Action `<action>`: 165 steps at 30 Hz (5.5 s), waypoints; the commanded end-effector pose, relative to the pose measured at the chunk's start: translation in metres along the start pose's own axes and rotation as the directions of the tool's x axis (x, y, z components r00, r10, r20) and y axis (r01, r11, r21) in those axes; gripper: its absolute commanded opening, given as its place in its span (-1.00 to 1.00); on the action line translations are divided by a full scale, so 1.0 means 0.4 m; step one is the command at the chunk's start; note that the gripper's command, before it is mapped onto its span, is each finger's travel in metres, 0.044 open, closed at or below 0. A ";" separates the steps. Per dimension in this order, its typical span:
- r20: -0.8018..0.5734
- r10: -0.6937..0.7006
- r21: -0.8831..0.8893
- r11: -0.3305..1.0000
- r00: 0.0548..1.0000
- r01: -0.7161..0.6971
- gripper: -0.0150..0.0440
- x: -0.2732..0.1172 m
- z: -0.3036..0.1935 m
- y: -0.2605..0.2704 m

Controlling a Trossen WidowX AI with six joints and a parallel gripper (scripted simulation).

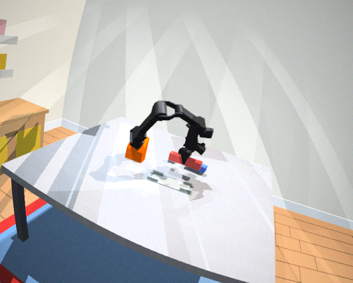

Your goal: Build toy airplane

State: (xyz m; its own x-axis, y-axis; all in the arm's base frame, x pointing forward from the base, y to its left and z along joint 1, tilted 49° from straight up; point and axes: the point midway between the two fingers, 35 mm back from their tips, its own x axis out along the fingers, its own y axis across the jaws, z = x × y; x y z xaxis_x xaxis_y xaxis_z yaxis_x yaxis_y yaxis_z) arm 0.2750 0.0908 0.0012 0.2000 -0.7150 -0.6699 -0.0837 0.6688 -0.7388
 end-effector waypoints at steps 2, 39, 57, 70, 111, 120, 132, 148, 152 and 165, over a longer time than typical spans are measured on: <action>0.000 0.005 0.006 1.000 1.000 -0.005 -0.49 -0.041 -0.001 0.002; 0.000 0.019 -0.051 0.999 1.000 -0.019 -0.49 -0.102 0.010 -0.142; 0.002 0.012 -0.100 0.995 1.000 -0.012 -0.49 -0.042 0.005 -0.275; -0.001 -0.010 -0.133 0.991 1.000 0.009 -0.49 0.000 -0.019 -0.367; -0.002 -0.013 -0.136 0.991 1.000 0.013 0.17 0.068 -0.021 -0.381; -0.001 -0.015 -0.136 0.991 1.000 0.015 0.17 0.103 -0.022 -0.384; -0.003 -0.010 -0.131 0.991 1.000 0.010 -0.21 0.101 -0.023 -0.383; -0.003 -0.010 -0.131 0.991 1.000 0.010 0.86 0.101 -0.023 -0.383; -0.003 -0.010 -0.131 0.991 1.000 0.010 1.00 0.101 -0.023 -0.383; -0.004 -0.006 -0.138 0.990 1.000 0.006 1.00 -0.140 -0.018 -0.373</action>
State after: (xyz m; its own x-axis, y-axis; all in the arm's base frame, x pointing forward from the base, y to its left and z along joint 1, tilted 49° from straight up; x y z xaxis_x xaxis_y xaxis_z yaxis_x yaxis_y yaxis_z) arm 0.2824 -0.0066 0.1150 0.1967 -0.7189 -0.6667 -0.2184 0.6308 -0.7446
